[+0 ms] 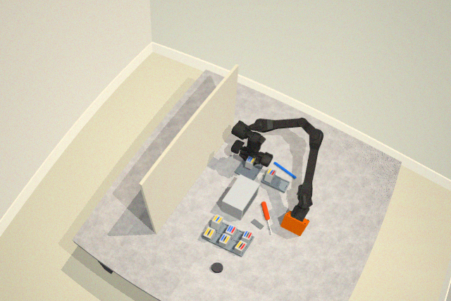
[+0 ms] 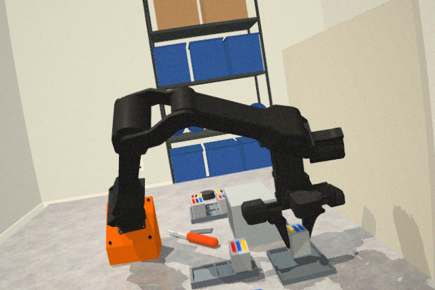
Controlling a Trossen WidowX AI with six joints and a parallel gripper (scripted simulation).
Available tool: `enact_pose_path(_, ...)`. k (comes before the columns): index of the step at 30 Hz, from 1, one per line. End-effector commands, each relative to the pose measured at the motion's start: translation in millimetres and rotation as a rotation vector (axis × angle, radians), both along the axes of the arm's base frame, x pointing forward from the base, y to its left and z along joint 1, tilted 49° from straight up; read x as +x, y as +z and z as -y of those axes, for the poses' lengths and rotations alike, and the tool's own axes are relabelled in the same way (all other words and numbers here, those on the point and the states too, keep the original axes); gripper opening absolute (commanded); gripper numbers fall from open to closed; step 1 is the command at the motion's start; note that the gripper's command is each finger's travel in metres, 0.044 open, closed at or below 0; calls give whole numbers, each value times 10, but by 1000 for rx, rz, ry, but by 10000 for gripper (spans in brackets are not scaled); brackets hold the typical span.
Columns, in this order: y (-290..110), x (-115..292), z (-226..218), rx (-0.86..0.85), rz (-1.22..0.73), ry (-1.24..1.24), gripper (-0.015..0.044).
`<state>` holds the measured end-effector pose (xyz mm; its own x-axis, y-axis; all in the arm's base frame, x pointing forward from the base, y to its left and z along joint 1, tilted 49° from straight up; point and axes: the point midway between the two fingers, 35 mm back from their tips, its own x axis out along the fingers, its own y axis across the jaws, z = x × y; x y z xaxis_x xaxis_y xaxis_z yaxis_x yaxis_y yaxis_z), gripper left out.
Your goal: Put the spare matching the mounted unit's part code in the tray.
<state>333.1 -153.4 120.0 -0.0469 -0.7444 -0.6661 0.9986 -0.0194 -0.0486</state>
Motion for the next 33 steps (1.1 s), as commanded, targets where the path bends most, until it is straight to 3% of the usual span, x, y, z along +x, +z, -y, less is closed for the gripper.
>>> enact_pose_path(1, -18, -15, 27, -5, -5, 2, 0)
enact_pose_path(14, -82, -37, 108, -8, -5, 1, 0)
enact_pose_path(30, -71, -22, 89, -3, 0, 0, 420)
enact_pose_path(33, 62, 20, -79, 2, -1, 1, 440)
